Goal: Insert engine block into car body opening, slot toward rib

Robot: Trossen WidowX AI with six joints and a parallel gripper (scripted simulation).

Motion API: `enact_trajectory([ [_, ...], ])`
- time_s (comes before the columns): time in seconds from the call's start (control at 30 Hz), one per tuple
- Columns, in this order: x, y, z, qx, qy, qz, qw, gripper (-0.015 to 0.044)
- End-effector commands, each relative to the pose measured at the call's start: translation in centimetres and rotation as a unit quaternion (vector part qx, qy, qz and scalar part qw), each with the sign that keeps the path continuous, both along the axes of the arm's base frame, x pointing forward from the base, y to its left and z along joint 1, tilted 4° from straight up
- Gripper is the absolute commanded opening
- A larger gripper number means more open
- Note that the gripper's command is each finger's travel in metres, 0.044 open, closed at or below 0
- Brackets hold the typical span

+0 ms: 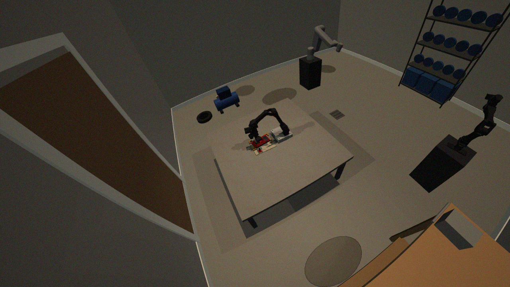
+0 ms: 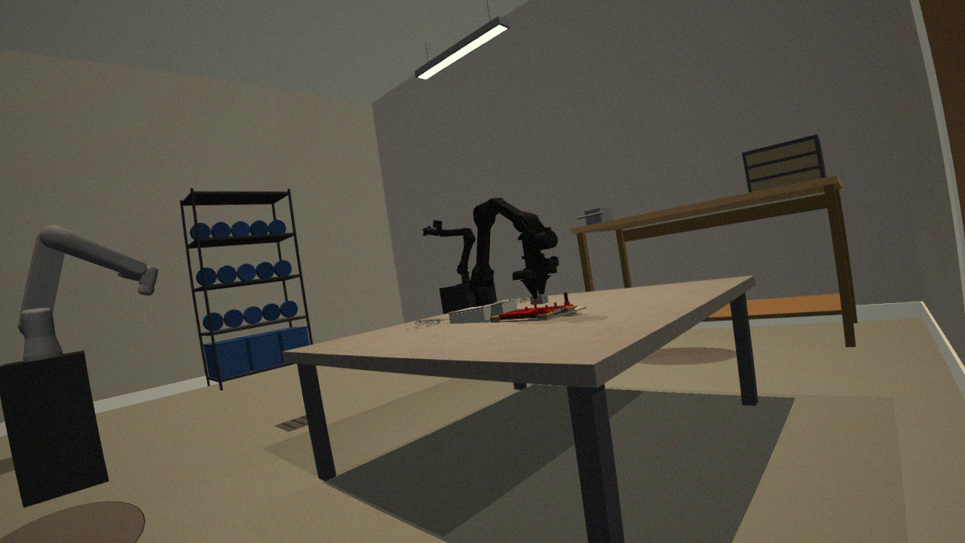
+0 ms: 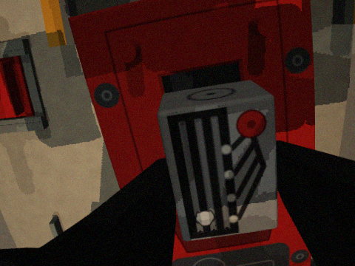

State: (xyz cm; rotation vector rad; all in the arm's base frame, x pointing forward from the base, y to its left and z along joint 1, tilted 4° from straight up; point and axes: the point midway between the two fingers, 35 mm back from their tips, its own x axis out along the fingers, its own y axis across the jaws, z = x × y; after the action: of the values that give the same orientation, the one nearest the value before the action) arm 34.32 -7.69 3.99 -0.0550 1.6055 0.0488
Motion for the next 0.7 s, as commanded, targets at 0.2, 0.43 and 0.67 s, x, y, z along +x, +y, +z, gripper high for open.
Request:
enact_trajectory([
  [0.2, 0.2, -0.04, 0.12, 0.0, -0.004, 0.005, 1.0, 0.0159],
  [0.43, 0.42, -0.06, 0.23, 0.002, -0.003, 0.065, 0.998, 0.0159],
  [0.67, 0.41, -0.06, 0.23, 0.002, -0.003, 0.058, 0.998, 0.0159],
])
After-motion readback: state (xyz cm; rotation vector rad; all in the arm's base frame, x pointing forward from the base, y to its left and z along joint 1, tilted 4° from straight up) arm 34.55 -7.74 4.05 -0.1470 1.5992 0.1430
